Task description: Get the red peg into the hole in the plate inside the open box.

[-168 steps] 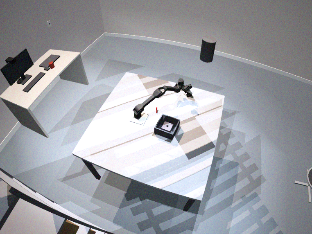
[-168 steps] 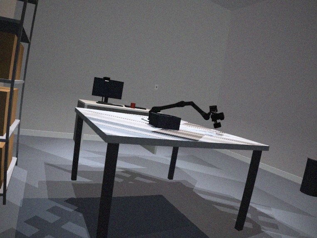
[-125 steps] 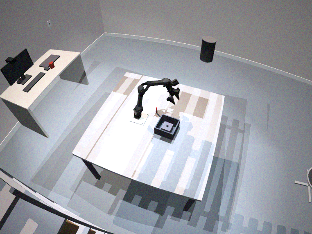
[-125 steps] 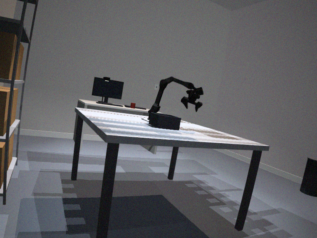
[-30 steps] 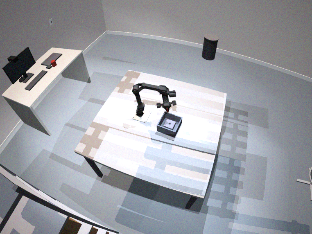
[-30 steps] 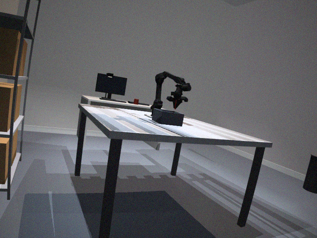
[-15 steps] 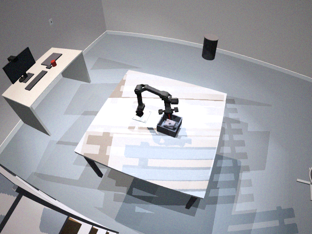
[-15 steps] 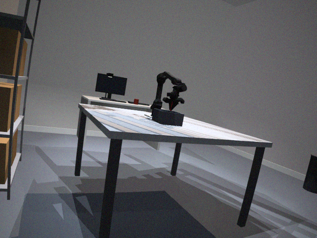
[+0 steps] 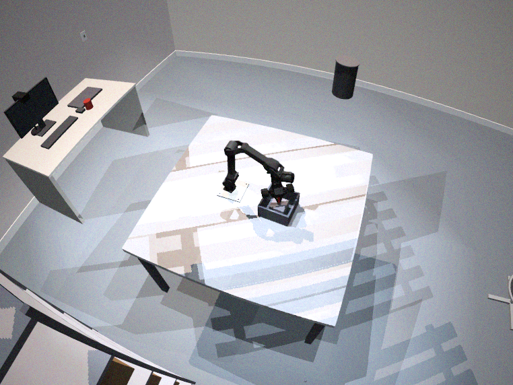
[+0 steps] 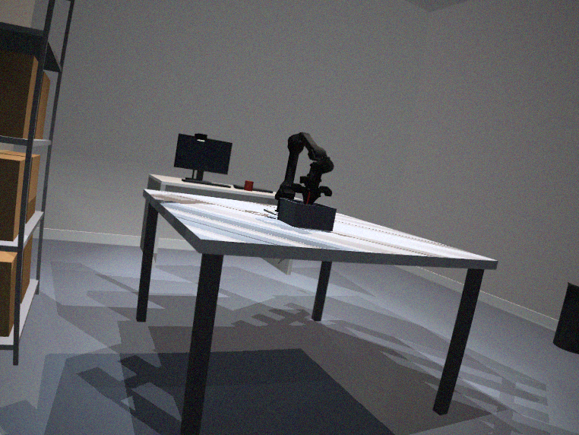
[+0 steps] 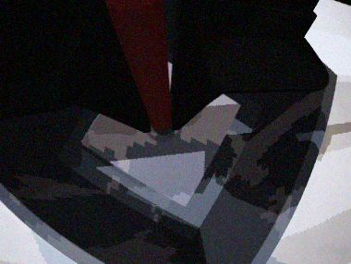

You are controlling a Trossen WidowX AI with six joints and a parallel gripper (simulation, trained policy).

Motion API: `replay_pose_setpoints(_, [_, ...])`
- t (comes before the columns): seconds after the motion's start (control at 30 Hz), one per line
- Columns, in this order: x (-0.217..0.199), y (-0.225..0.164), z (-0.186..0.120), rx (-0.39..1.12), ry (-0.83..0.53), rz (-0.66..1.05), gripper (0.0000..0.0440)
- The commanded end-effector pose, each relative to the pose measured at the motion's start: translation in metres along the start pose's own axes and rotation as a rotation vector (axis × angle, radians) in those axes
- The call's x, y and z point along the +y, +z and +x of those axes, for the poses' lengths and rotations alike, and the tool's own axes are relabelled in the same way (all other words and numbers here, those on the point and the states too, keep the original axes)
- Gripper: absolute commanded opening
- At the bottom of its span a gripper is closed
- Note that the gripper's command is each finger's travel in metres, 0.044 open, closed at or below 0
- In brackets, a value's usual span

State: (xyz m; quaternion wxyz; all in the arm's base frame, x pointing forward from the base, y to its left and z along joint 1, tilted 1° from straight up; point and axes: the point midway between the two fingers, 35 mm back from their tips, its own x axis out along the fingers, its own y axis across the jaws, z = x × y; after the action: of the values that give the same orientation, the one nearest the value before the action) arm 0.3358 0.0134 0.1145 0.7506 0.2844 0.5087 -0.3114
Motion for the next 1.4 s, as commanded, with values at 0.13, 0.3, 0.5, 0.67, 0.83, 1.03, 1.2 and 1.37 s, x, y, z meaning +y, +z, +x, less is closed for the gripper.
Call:
replay_pose_setpoints(0.13, [-0.002, -0.003, 0.018, 0.052, -0.001, -0.065, 0.0043])
replay_pose_setpoints(0.3, [-0.007, -0.002, 0.023, 0.083, -0.020, -0.071, 0.0159])
replay_pose_setpoints(0.5, [-0.001, 0.013, 0.011, 0.086, -0.012, -0.102, 0.0164])
replay_pose_setpoints(0.67, [0.009, 0.023, 0.002, 0.101, 0.003, -0.108, 0.0173])
replay_pose_setpoints(0.83, [0.019, 0.033, -0.007, 0.130, 0.001, -0.101, 0.0183])
replay_pose_setpoints(1.03, [0.031, 0.044, -0.018, 0.170, -0.009, -0.086, 0.0195])
replay_pose_setpoints(1.2, [0.040, 0.050, -0.028, 0.213, -0.032, -0.065, 0.0204])
replay_pose_setpoints(1.37, [0.046, 0.053, -0.037, 0.257, -0.062, -0.043, 0.0213])
